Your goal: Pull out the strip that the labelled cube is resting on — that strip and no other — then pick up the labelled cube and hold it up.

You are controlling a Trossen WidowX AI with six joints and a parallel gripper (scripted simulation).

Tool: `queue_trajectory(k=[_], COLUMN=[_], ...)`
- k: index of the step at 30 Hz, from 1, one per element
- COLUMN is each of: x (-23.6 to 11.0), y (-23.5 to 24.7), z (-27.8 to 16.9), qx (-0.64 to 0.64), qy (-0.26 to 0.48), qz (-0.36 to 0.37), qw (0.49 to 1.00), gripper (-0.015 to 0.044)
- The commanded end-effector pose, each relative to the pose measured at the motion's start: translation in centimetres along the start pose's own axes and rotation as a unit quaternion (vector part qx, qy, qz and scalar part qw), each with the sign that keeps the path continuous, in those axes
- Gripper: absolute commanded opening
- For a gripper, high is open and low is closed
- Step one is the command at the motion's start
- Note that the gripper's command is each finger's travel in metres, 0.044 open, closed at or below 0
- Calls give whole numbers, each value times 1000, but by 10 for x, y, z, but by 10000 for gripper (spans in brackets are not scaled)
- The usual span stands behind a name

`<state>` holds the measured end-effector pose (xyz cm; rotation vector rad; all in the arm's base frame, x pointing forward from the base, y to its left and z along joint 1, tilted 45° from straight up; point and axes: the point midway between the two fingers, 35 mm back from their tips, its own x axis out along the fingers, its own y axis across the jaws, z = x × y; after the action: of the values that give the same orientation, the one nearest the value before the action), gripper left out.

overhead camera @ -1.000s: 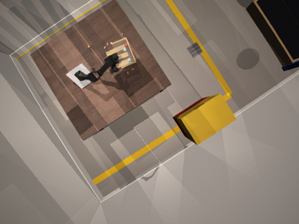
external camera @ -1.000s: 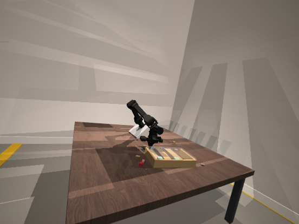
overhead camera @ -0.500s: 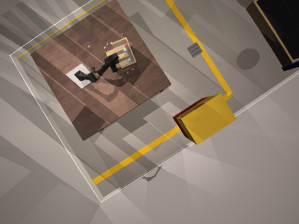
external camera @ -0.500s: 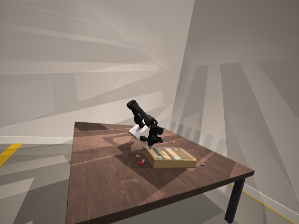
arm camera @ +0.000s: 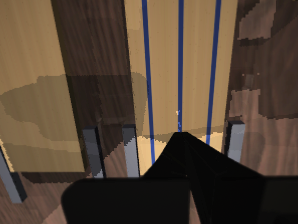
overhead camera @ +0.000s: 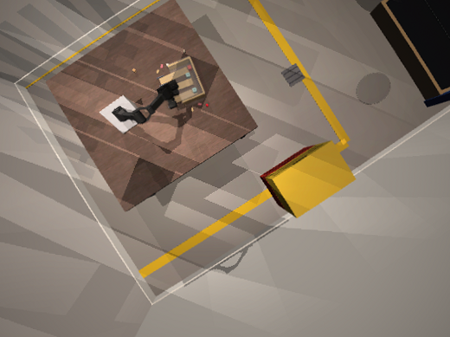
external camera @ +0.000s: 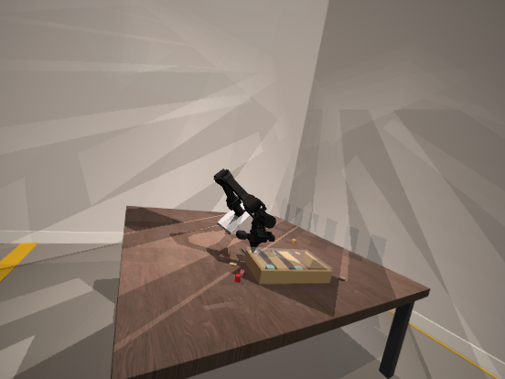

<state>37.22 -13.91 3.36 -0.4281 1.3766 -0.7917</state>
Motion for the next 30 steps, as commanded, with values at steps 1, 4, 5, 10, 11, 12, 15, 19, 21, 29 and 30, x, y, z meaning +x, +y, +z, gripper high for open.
queue_trajectory(k=[1,4,5,10,11,12,15,19,21,29,30], x=[2,2,2,2,3,3,3,3,4,4,4], y=[1,1,1,1,1,1,1,1,1,1,1], z=[-1,-1,-1,-1,-1,-1,-1,-1,-1,0,0], qx=[-2,-2,-2,-2,-2,-2,-2,-2,-2,-2,-2], qy=[2,2,2,2,2,2,2,2,2,2,2], qz=[1,1,1,1,1,1,1,1,1,1,1], qw=[1000,1000,1000,1000,1000,1000,1000,1000,1000,1000,1000], gripper=[0,0,0,0,0,0,0,0,0,0,0])
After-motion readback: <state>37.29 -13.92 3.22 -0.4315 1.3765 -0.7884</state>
